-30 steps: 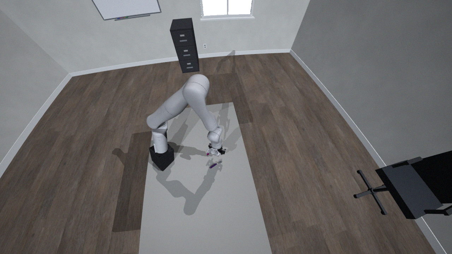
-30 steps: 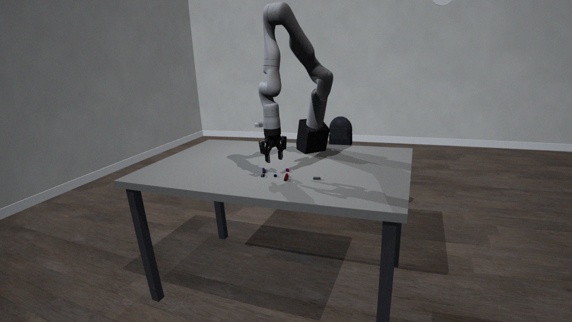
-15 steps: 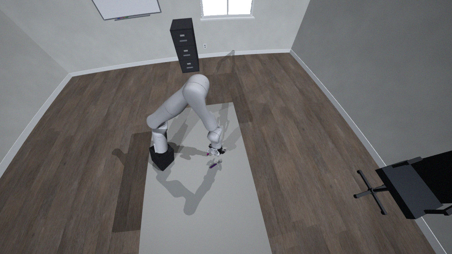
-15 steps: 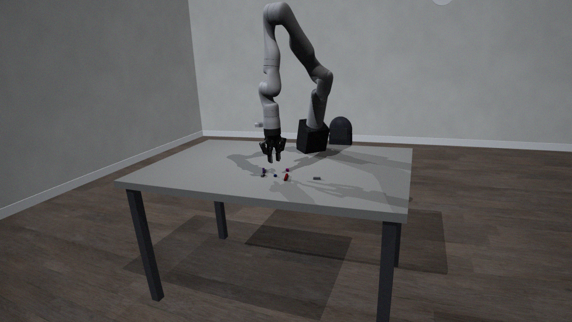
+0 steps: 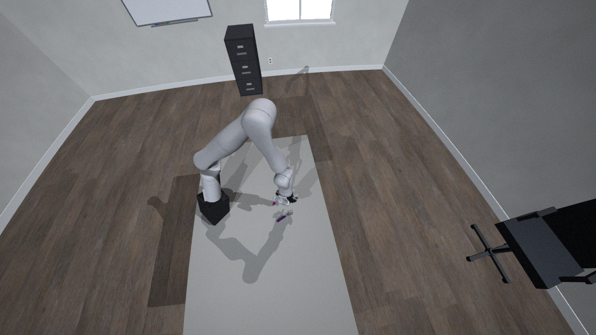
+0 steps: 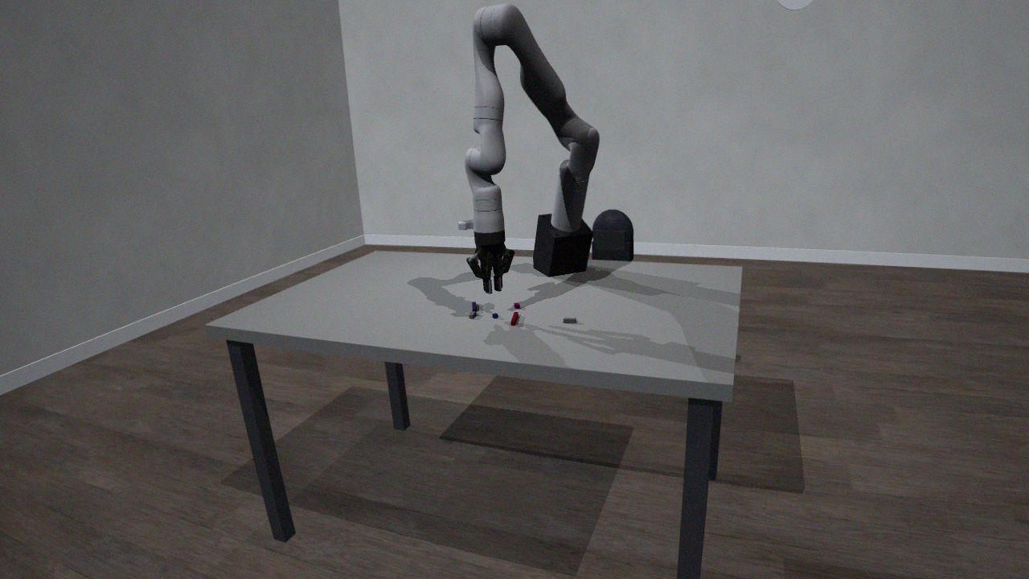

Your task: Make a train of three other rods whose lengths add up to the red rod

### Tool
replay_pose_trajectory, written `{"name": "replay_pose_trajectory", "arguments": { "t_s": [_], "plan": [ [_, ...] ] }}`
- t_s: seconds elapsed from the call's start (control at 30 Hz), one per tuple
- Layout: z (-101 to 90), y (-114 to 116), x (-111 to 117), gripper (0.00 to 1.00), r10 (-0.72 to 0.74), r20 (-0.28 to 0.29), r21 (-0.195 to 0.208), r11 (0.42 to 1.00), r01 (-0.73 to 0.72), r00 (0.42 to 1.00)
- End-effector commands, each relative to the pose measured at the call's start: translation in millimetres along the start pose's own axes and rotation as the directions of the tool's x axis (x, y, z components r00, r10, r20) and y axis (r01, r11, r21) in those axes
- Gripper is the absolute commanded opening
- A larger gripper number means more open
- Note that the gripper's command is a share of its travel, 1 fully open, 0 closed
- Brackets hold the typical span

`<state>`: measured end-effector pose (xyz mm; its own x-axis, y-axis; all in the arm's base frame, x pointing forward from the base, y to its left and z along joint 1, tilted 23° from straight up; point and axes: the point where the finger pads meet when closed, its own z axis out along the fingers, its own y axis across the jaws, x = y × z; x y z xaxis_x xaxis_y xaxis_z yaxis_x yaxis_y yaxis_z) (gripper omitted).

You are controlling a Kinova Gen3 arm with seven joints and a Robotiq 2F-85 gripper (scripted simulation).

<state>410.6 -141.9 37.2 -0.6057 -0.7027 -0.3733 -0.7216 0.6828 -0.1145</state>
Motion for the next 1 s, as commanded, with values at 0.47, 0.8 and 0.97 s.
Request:
{"name": "replay_pose_trajectory", "arguments": {
  "t_s": [0.47,0.8,0.97],
  "plan": [
    [14.5,0.0,-0.5,0.24,-0.001,-0.002,-0.002,1.0,0.001,1.0],
    [27.1,0.0,-0.5,0.24,-0.001,-0.002,-0.002,1.0,0.001,1.0],
    [35.0,0.0,-0.5,0.24,-0.001,-0.002,-0.002,1.0,0.001,1.0]
  ]
}}
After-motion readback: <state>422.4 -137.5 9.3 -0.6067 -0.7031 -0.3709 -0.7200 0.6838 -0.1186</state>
